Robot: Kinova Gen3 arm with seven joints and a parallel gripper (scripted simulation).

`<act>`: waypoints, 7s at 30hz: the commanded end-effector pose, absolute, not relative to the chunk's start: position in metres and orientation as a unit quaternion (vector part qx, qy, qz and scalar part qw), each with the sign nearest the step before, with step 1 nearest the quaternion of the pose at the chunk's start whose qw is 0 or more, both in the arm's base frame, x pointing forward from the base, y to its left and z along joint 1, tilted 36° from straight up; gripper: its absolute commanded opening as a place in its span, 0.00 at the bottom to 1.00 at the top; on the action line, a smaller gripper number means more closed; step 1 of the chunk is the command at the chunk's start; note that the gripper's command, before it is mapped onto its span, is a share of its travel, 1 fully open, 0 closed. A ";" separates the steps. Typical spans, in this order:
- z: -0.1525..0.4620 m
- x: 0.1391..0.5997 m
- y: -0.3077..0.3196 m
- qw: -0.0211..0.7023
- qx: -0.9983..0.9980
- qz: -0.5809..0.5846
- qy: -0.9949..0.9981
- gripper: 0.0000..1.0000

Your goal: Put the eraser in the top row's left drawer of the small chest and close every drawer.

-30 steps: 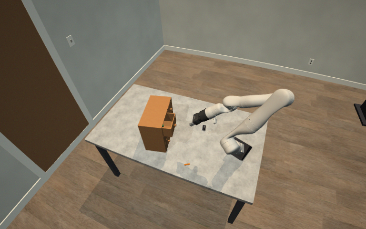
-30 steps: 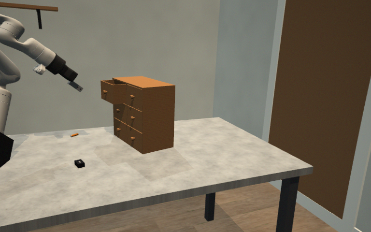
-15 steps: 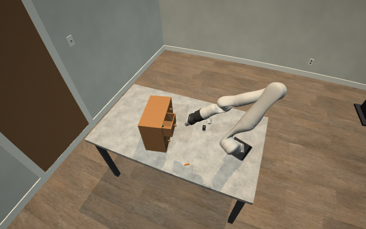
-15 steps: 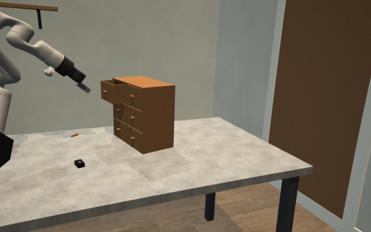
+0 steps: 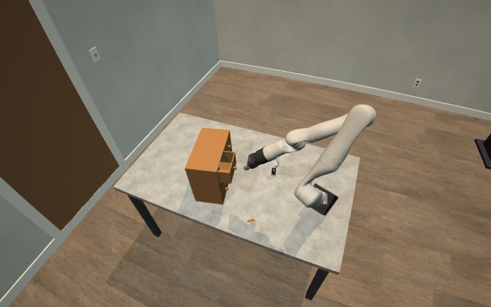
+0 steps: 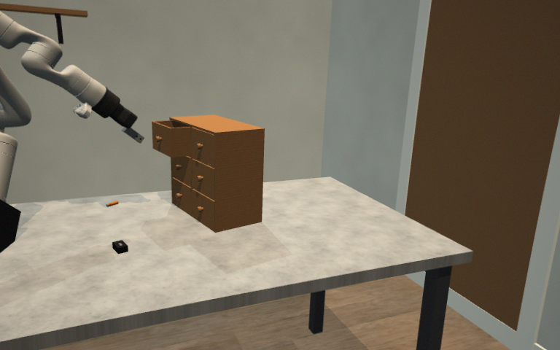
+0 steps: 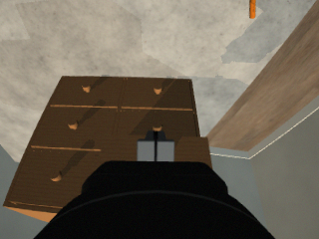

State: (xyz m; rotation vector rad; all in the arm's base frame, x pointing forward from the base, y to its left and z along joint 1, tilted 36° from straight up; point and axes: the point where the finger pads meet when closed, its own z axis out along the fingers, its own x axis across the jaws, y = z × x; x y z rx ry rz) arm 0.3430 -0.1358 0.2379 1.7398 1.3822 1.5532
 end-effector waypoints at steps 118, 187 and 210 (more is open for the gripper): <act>0.238 0.346 -0.136 0.212 0.629 0.562 0.494 0.00; 0.241 0.357 -0.138 0.213 0.628 0.562 0.494 0.00; 0.250 0.386 -0.140 0.213 0.628 0.562 0.494 0.00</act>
